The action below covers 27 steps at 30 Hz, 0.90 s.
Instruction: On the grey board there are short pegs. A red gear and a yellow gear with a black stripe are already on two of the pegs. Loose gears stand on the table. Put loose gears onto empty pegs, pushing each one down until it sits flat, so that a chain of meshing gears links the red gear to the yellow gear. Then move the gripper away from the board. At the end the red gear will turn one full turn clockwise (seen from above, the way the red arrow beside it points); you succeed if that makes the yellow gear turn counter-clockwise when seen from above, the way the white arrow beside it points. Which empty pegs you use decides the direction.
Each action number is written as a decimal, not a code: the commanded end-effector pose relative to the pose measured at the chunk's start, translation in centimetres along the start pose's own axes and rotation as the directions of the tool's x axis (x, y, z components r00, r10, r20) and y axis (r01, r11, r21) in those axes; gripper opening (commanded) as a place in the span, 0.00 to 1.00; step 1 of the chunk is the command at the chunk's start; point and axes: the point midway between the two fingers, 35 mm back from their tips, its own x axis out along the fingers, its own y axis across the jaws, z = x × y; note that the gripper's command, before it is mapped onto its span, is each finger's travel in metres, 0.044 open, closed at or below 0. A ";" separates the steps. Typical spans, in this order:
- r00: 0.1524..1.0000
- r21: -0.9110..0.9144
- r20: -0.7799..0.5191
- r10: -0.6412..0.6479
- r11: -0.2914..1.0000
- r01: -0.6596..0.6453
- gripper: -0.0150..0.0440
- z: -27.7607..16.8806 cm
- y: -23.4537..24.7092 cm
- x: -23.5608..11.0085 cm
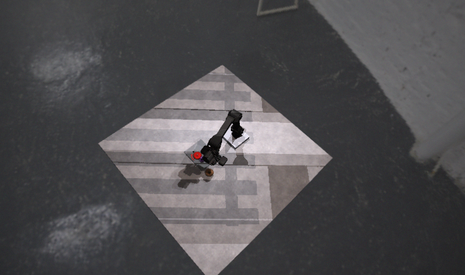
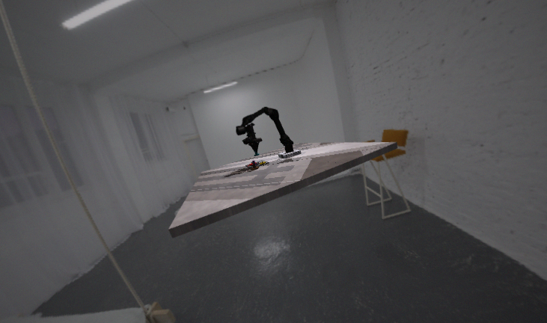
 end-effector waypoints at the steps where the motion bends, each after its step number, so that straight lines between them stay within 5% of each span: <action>1: 1.000 -0.003 0.005 0.000 1.000 0.000 0.25 -0.2 -1.1 0.5; 27: 1.000 -0.003 0.003 -0.005 1.000 0.005 0.25 -2.0 -7.0 3.9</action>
